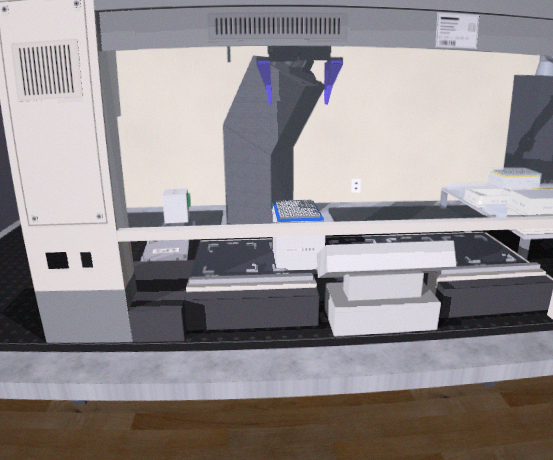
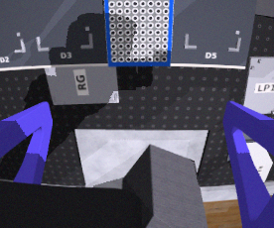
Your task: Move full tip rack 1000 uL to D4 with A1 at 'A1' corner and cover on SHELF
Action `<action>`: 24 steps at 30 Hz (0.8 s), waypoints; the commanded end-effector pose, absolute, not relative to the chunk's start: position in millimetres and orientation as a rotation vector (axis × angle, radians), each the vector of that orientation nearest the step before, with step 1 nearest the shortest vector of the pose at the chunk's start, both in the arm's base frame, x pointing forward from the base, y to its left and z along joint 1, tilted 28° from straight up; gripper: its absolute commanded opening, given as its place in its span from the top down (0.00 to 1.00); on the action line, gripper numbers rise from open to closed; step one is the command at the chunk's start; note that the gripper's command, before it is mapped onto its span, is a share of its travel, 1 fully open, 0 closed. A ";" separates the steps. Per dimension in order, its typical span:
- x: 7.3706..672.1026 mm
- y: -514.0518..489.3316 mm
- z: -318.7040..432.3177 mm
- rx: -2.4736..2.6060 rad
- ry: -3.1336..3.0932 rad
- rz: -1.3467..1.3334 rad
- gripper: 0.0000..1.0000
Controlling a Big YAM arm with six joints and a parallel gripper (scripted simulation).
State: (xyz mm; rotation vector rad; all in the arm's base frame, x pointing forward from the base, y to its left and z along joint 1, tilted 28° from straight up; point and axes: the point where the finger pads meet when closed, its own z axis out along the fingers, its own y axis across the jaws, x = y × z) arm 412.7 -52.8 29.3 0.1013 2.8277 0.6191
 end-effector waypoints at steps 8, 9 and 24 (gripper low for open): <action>419.9 -66.3 44.1 0.115 2.796 0.598 0.00; 419.9 -66.3 44.1 0.115 2.796 0.598 0.00; 365.3 -52.5 16.0 0.446 2.796 0.646 1.00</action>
